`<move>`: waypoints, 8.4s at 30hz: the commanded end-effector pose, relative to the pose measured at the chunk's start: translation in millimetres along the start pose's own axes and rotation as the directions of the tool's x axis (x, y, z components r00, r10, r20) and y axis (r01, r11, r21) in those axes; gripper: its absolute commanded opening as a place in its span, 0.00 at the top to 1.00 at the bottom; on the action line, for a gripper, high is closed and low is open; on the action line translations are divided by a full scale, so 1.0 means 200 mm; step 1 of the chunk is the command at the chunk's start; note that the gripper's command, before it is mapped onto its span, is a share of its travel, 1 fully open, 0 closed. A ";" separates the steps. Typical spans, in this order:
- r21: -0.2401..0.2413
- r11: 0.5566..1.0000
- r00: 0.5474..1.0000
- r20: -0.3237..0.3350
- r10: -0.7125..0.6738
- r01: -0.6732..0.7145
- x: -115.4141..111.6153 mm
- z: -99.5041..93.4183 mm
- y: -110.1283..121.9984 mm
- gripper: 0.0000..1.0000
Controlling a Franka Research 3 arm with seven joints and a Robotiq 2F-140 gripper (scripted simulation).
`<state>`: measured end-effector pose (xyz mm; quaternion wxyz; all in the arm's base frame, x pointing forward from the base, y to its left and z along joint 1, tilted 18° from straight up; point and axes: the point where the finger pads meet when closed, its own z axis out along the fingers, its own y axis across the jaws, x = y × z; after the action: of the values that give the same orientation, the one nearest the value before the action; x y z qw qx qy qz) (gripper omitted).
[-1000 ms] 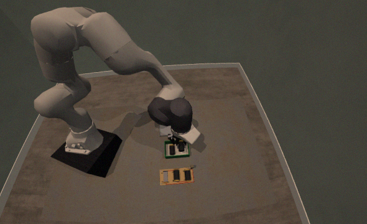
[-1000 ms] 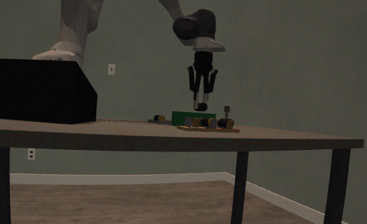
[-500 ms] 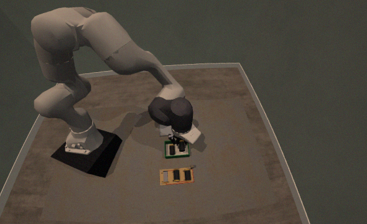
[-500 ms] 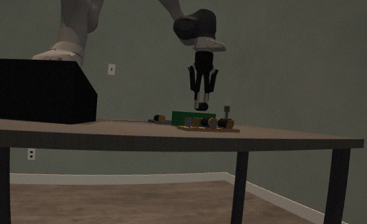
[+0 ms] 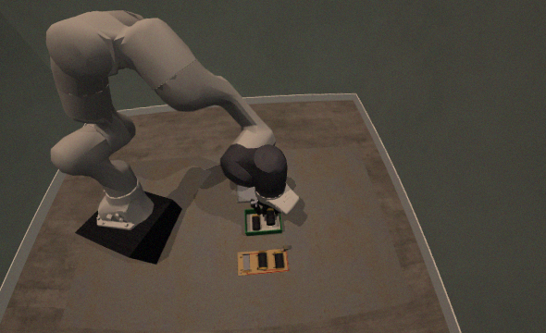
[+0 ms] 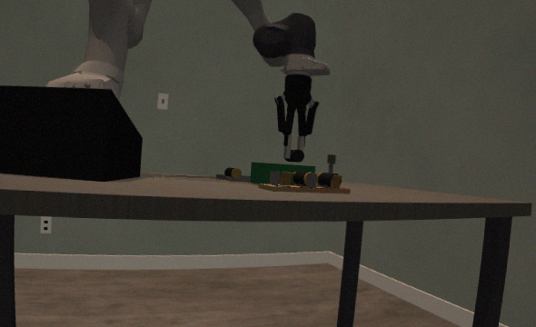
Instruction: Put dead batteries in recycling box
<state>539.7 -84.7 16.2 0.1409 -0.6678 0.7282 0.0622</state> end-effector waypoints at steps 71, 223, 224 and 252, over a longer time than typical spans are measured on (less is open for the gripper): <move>0.001 1.000 1.000 -0.001 -0.006 0.006 -0.01 0.00 0.00 0.84; 0.001 1.000 1.000 -0.001 -0.006 0.006 -0.53 -0.25 -0.05 0.71; 0.001 1.000 1.000 -0.001 -0.006 0.006 -0.53 -0.25 -0.05 0.71; 0.001 1.000 1.000 -0.001 -0.001 0.001 -0.75 -0.25 -0.07 0.71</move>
<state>555.6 43.7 107.0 0.1407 -0.6732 0.7233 0.0623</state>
